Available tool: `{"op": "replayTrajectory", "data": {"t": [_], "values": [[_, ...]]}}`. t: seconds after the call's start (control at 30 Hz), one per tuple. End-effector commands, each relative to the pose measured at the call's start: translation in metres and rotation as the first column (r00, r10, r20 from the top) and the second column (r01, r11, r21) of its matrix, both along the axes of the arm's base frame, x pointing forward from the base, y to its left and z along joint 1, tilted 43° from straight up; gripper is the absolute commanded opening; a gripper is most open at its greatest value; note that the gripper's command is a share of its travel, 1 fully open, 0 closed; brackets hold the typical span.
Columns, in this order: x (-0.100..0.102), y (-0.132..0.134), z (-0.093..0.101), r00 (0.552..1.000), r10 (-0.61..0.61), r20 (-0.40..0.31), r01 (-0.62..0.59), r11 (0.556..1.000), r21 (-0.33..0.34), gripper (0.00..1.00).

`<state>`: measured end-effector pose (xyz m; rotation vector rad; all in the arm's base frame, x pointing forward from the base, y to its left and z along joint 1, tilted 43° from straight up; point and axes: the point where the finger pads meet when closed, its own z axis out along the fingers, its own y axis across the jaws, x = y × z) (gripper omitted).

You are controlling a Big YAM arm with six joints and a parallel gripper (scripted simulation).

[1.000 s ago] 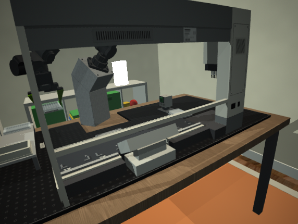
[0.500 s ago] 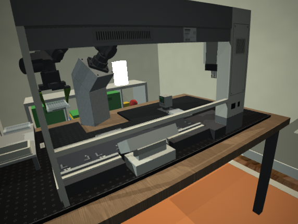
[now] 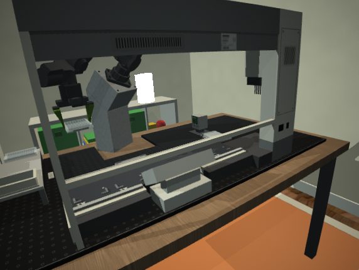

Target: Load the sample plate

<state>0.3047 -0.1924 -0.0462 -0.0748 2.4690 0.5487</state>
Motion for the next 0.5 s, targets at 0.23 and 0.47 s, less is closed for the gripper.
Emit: {"op": "replayTrajectory", "data": {"t": [0.23, 0.47], "values": [[0.0, 0.018, 0.017, 1.0, -0.011, 0.017, 0.011, 1.0, -0.02, 0.0], [-0.002, 0.029, 0.021, 1.0, -0.012, 0.017, 0.012, 1.0, -0.019, 0.0]]}}
